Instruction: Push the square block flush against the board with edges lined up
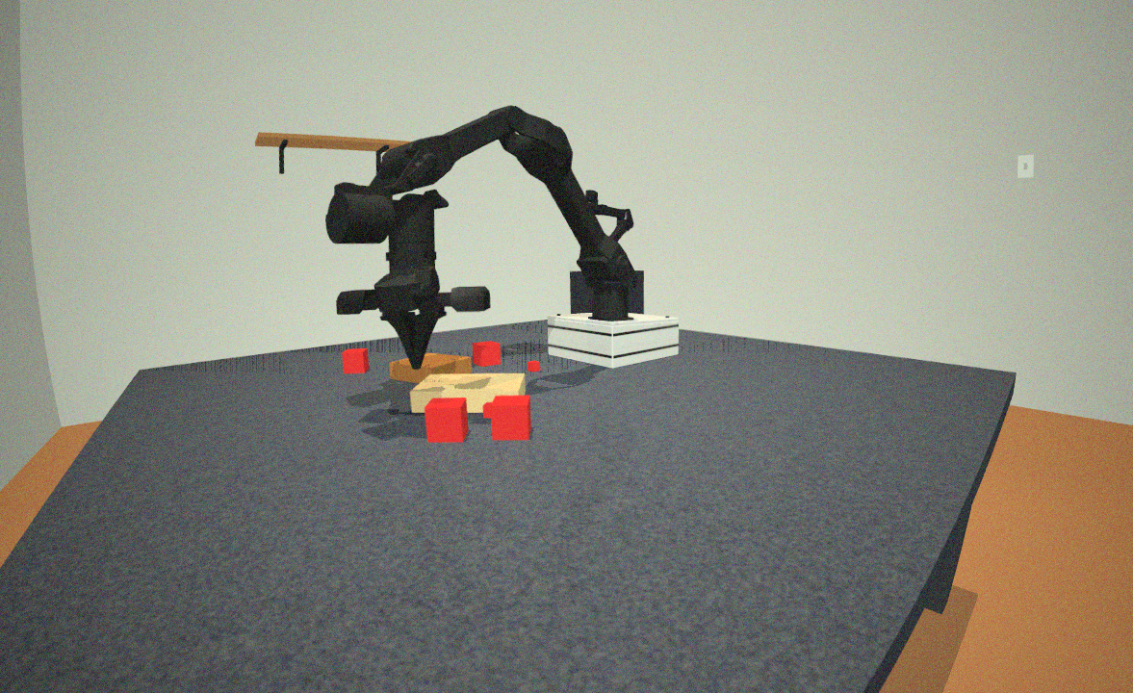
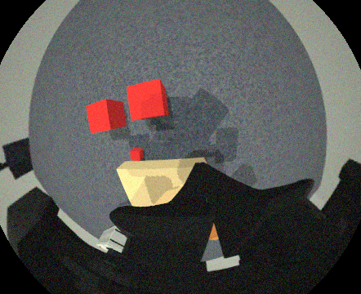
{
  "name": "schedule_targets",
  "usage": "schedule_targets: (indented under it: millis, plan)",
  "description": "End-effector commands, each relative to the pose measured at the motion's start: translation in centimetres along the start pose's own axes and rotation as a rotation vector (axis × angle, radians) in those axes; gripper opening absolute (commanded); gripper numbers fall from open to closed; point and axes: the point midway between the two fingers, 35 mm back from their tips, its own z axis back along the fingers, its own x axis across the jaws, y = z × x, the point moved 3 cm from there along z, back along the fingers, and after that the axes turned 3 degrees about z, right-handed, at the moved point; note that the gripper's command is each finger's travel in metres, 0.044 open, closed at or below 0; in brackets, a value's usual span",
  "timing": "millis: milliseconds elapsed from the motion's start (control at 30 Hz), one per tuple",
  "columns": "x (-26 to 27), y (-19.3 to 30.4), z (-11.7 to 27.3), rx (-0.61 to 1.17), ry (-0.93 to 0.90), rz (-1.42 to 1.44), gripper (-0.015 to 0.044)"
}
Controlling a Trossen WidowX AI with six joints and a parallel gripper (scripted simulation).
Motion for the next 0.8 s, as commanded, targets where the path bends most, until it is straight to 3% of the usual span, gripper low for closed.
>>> schedule_targets:
  millis: [0,167,767]
  plan:
    - [0.1,-0.7,-0.7,0.008,-0.012,-0.005,0.0000]
    - [0.1,-0.7,-5.9,0.008,-0.012,-0.005,0.0000]
    - [0.0,1.0,-5.8,0.010,-0.012,-0.005,0.0000]
